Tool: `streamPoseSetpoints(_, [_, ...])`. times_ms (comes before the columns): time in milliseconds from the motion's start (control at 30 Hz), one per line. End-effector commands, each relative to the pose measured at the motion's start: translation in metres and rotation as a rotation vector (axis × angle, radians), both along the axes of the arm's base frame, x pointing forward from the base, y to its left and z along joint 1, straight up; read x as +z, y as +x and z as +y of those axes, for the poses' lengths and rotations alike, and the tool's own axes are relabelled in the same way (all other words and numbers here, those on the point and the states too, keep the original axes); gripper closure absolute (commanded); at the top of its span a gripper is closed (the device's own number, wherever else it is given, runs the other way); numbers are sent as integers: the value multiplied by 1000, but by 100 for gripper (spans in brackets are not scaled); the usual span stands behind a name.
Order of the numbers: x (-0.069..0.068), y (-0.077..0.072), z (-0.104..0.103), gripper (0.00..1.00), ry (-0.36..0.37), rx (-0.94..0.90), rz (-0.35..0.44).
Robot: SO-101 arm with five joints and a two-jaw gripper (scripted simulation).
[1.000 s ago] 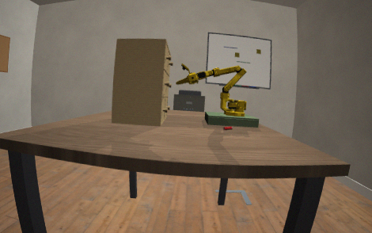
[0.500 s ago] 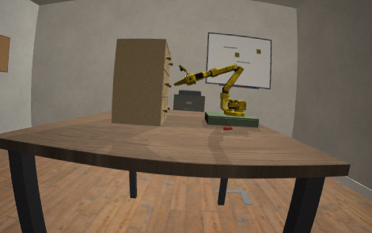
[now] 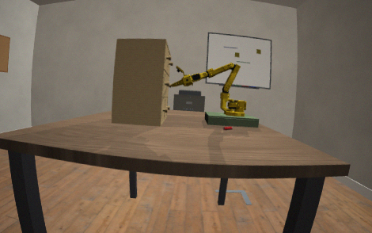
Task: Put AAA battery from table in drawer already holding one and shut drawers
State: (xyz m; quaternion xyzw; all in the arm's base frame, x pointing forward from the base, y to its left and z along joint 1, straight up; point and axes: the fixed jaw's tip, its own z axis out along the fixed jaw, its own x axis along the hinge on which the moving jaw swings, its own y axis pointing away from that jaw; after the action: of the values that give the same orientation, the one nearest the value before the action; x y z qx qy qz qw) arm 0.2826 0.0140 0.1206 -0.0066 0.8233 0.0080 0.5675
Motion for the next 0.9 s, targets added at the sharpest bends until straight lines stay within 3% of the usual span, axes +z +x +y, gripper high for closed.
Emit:
streamPoseSetpoints(0, [1,5,2,79,5,4,-15])
streamPoseSetpoints(867, [1,10,3,79,4,7,-16])
